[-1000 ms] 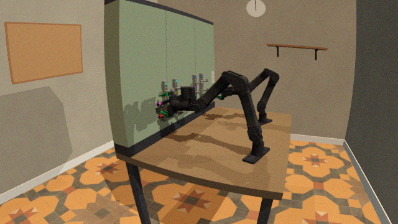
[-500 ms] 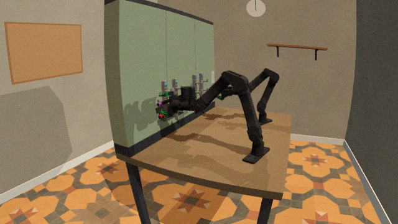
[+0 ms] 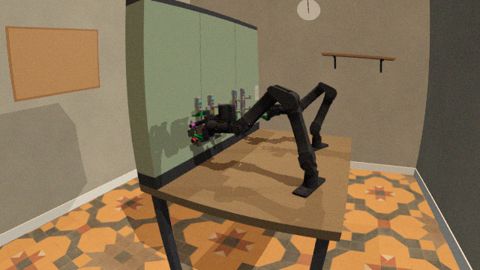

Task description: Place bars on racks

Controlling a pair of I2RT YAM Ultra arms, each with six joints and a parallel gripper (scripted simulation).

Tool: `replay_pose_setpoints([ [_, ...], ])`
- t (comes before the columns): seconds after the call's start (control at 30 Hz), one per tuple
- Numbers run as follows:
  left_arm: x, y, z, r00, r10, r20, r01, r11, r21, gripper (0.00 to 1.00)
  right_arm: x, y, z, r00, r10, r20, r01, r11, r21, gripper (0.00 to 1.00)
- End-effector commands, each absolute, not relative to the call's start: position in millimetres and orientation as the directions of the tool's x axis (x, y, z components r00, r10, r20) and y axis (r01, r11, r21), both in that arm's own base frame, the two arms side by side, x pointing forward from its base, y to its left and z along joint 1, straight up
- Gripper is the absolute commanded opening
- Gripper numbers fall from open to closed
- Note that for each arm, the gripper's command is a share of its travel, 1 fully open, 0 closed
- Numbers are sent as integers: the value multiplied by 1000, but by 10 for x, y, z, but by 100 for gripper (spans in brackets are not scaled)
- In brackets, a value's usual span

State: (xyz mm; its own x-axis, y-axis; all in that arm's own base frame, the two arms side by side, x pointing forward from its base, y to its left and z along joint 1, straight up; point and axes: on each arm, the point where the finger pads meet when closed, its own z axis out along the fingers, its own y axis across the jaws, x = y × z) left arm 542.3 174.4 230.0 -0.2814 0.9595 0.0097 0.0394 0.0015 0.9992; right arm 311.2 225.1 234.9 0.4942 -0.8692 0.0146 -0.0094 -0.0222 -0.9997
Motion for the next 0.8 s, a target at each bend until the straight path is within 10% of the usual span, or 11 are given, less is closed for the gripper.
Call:
replay_pose_setpoints([
  [0.0,5467,1720,2510,-281,960,0,0,0,1000,100,3096,2205,2422,493,-870,0,0,0,-1000,100],
  [0.77,5457,1726,2559,-281,960,0,0,0,1000,100,3096,2205,2422,493,-870,0,0,0,-1000,100],
])
